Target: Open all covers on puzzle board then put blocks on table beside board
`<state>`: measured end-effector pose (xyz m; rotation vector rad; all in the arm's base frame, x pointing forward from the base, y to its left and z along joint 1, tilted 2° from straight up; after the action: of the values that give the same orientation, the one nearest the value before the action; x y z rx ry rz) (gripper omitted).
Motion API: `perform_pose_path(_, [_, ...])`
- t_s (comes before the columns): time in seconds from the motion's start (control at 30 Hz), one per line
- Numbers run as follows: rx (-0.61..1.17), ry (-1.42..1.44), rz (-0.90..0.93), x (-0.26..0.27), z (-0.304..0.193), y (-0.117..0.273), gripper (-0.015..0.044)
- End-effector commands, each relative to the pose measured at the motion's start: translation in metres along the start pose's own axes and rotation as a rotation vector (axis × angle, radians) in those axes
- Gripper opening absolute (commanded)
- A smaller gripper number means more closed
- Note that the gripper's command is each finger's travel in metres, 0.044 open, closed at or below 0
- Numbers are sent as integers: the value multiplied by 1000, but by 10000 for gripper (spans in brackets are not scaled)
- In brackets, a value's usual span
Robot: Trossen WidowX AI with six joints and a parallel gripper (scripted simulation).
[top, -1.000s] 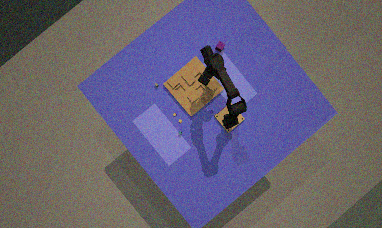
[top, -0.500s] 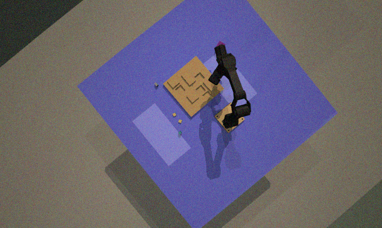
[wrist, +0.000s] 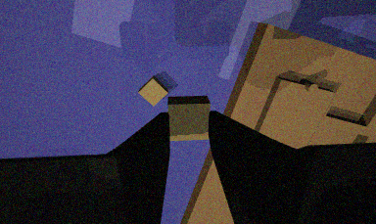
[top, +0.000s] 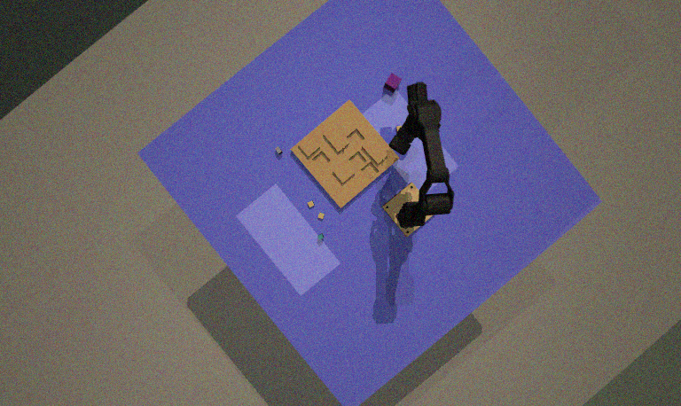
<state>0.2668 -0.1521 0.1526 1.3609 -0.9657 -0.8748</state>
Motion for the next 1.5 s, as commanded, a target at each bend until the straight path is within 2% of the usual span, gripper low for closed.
perform_pose_path(0.0, [4, 4, -3, 4, 15, -1, 80])
perform_pose_path(0.23, [2, 4, -3, 9, 35, -2, 80])
perform_pose_path(1.47, [2, 4, -2, 13, 32, -60, 80])
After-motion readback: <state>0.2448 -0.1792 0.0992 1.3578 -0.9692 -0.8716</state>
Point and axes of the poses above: the point midway between the two fingers, 35 mm back from their tips, its own y axis back along the fingers, its own x axis across the jaws, z = x × y, the point moved 1 cm from there along y, back along the fingers, and after that the axes turned 1 degree about -y, right-handed, at the moved point
